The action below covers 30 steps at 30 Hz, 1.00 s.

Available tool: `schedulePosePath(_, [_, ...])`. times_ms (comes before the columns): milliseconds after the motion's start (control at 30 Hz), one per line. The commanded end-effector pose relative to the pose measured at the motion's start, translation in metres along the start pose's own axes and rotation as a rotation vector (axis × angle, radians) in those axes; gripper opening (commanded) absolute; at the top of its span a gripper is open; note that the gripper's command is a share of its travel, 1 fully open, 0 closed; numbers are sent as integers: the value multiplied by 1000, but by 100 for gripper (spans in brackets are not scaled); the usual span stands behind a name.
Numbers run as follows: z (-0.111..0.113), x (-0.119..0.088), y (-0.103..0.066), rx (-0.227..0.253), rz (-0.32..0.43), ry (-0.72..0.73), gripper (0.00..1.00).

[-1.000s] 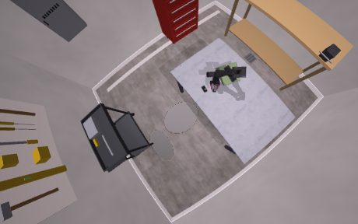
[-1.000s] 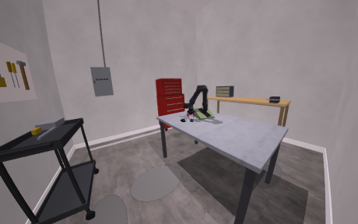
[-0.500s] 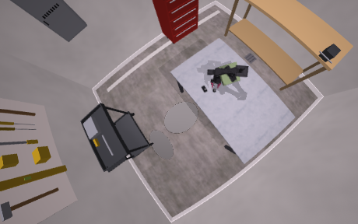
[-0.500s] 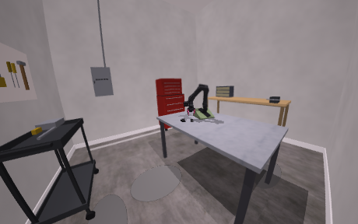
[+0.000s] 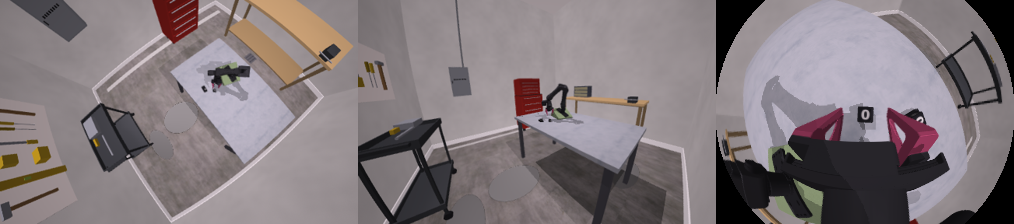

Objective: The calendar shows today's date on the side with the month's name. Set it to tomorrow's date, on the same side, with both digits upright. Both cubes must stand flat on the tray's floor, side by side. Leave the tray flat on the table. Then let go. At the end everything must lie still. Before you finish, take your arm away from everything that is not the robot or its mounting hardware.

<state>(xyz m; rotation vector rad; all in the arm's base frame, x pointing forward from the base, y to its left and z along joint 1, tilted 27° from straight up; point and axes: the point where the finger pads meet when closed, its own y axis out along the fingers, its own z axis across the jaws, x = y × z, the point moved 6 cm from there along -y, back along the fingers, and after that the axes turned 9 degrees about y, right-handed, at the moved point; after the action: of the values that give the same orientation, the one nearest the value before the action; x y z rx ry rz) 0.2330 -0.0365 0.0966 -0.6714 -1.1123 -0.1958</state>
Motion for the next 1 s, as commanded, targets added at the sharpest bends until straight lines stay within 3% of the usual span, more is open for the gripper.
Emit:
schedulePosePath(0, [1, 6, -2, -17, 88, 25, 64])
schedulePosePath(100, [1, 11, -2, -37, 152, 25, 64])
schedulePosePath(433, [2, 16, -1, -44, 222, 27, 64])
schedulePosePath(667, [3, 29, 3, -75, 410, 27, 64])
schedulePosePath(967, [4, 33, 6, -83, 480, 30, 64])
